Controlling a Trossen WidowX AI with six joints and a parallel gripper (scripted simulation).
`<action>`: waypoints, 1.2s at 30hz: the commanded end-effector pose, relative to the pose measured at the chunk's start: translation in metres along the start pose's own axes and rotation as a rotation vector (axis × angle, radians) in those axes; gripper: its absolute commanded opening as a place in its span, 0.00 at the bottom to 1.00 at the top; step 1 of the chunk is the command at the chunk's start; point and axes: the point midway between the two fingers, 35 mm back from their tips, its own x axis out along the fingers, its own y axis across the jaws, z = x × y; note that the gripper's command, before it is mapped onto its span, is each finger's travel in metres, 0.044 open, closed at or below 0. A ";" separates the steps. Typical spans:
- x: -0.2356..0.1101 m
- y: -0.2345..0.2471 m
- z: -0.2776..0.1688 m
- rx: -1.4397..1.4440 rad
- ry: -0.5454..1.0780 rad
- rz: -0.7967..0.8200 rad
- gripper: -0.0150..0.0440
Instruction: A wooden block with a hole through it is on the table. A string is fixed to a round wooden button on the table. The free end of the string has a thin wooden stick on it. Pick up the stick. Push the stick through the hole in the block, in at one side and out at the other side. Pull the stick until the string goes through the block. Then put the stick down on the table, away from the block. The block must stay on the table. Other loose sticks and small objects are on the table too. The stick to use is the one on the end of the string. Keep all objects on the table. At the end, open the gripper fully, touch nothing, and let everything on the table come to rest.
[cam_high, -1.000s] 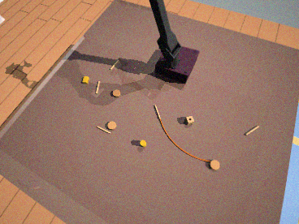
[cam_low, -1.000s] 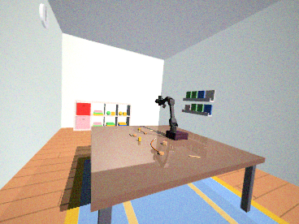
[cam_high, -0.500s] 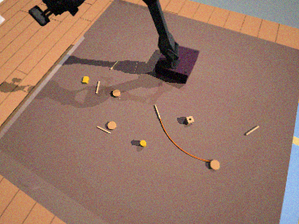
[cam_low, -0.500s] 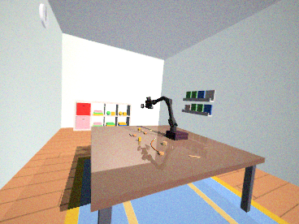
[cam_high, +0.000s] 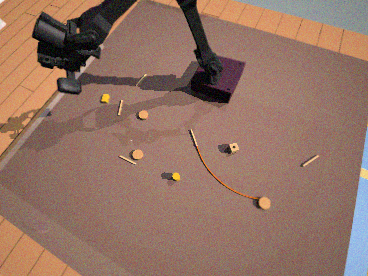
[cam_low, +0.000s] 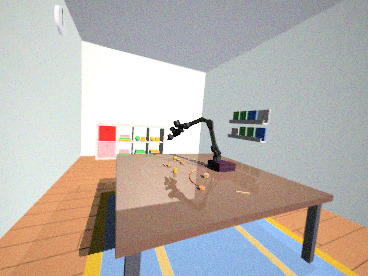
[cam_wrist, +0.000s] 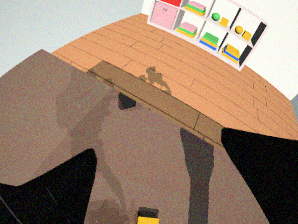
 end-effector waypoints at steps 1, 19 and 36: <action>-0.016 0.070 -0.011 -0.208 0.022 0.143 1.00; -0.180 0.312 -0.130 -1.283 -0.065 0.752 1.00; -0.383 0.345 -0.335 -2.498 -0.417 1.282 1.00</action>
